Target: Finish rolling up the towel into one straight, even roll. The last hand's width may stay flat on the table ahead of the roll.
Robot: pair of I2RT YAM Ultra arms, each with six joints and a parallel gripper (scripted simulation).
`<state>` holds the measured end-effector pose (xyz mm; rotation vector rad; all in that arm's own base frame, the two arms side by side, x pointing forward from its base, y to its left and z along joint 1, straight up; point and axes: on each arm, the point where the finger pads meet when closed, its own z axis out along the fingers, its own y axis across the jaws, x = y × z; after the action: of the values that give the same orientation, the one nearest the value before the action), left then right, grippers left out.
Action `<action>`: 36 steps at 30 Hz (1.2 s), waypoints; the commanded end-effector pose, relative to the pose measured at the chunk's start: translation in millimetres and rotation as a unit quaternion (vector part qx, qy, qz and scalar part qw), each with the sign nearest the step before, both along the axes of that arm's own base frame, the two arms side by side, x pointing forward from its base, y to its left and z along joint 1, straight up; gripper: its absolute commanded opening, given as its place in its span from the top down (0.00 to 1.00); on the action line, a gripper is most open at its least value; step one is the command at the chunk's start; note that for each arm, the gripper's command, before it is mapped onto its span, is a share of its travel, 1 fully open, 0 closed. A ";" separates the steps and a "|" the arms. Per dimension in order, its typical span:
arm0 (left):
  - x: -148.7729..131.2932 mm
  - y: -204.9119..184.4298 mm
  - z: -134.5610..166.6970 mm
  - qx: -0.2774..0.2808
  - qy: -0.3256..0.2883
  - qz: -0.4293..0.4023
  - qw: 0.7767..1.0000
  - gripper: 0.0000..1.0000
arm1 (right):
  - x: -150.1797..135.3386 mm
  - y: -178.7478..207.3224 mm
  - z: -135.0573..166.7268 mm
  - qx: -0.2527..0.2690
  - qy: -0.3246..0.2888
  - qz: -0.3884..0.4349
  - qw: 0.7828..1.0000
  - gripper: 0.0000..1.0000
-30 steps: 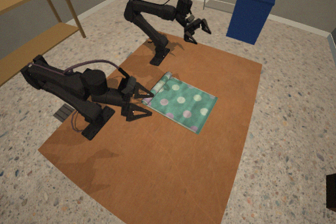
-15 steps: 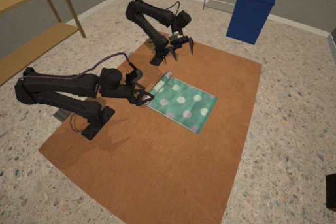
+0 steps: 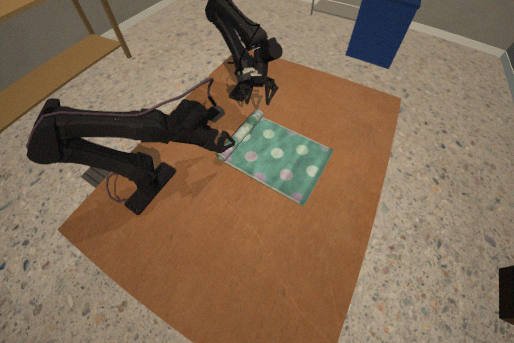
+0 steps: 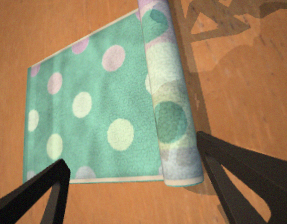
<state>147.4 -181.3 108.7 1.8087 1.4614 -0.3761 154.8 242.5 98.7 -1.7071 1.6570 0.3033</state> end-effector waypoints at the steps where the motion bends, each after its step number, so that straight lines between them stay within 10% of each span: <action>1: -7.9 -3.0 -18.1 0.031 0.012 -0.014 0.999 0.02 | -0.7 11.8 -8.0 -0.006 -0.008 0.015 1.000 0.02; 36: -11.0 -5.4 -82.1 0.037 0.014 -0.023 0.999 0.02 | -3.6 15.1 -12.1 -0.012 -0.006 0.023 1.000 0.02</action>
<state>130.9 -178.9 25.4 1.9240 1.5119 -0.3835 151.0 253.0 86.1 -1.7617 1.6417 0.2953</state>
